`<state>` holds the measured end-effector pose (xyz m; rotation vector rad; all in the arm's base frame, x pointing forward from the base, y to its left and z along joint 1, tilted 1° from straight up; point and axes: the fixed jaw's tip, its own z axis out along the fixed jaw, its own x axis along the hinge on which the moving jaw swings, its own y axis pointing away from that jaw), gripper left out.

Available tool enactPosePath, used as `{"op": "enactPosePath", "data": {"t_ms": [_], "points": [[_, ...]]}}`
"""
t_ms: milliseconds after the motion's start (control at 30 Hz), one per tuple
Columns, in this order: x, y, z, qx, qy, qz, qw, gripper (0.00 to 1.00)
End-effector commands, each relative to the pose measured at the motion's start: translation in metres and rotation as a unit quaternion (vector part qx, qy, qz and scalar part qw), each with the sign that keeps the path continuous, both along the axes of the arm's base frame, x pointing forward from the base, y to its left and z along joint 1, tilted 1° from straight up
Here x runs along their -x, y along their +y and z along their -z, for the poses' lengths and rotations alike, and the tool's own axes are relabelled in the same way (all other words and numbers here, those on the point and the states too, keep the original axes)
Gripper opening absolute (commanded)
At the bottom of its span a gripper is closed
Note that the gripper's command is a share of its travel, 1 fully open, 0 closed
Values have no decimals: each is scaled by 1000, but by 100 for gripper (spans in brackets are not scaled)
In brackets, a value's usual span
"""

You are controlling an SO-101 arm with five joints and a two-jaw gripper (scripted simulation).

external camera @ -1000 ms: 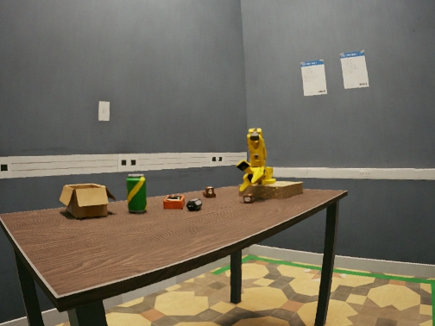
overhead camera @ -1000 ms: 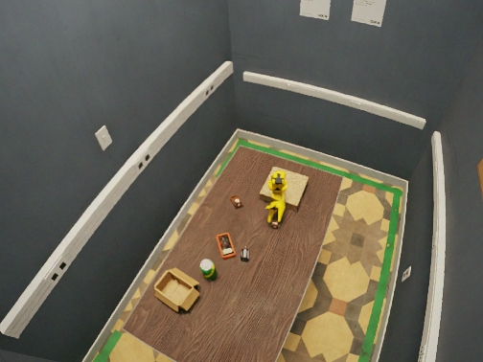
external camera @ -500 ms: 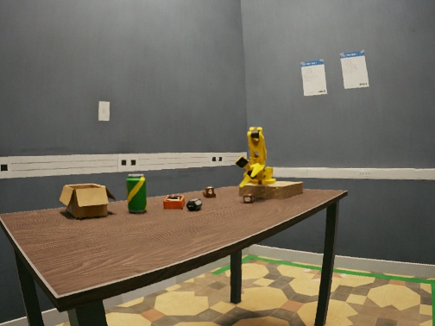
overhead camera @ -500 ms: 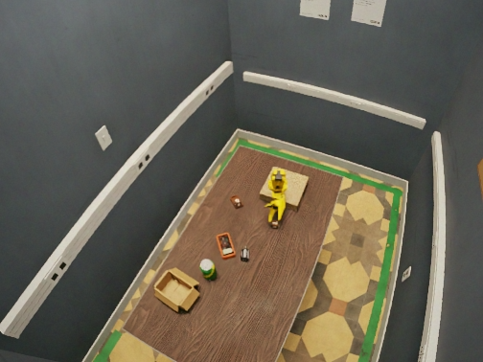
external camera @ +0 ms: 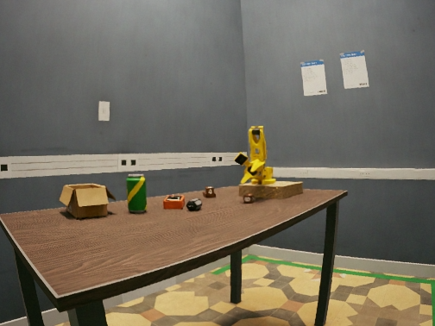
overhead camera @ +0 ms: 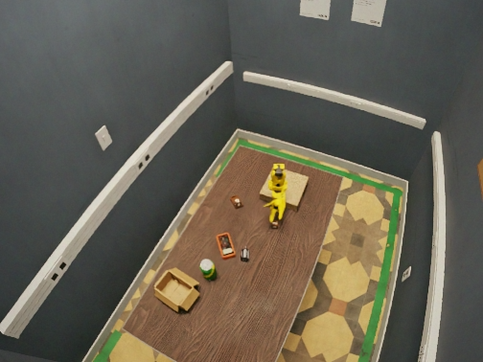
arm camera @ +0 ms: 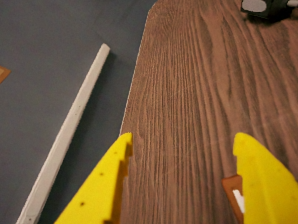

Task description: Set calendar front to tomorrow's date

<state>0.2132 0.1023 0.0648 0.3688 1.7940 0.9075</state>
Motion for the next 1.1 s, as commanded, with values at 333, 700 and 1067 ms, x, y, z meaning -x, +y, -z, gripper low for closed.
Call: {"op": "enactPosePath", "data": {"t_ms": [333, 700, 1067], "points": [[-28, 18, 14, 111, 71, -28, 991, 35], [-33, 21, 15, 153, 88, -44, 983, 35], [-33, 22, 12, 186, 98, -59, 976, 35]]}}
